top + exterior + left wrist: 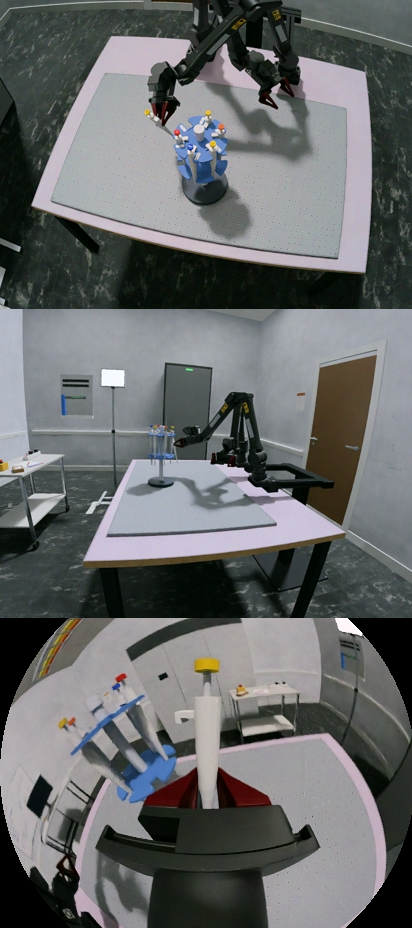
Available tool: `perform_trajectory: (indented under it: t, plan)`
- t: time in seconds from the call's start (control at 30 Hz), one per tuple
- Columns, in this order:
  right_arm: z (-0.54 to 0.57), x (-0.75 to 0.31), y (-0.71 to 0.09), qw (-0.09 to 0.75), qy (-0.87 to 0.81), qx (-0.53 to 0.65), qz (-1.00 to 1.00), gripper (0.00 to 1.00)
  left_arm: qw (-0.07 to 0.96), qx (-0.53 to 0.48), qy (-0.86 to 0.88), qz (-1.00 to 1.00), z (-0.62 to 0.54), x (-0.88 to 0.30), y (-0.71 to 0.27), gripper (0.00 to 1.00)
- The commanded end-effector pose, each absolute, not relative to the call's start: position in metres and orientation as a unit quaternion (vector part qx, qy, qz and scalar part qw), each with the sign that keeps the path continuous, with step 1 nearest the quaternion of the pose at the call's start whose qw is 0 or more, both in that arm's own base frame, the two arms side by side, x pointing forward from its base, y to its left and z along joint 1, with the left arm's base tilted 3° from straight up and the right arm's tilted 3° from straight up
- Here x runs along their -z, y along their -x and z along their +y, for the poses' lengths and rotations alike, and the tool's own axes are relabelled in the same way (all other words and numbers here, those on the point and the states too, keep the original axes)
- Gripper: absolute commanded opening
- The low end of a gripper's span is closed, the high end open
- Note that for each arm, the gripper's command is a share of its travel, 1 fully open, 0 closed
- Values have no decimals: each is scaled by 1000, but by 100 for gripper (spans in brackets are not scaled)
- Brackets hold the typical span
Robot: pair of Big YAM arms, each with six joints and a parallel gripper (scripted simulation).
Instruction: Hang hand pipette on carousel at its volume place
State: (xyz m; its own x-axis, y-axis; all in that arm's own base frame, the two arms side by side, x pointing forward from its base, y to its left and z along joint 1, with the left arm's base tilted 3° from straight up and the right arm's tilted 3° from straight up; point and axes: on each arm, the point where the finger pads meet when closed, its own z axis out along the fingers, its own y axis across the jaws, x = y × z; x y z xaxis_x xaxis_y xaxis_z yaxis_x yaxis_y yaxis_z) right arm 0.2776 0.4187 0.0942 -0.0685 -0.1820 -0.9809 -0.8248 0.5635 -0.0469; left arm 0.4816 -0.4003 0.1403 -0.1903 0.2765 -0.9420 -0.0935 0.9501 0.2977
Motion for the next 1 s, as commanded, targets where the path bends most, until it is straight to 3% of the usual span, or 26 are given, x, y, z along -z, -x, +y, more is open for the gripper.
perform_trajectory:
  t: [0.0,0.63,0.97]
  plan:
    - [427,-110,-272,580,379,-289,661,100,676,-143,-31,722,-409,-161,-476,15]
    - [427,-110,-272,580,379,-289,661,100,715,-137,130,673,-358,-195,-465,15]
    - [427,-110,-272,580,379,-289,661,100,716,-135,135,671,-341,-198,-476,15]
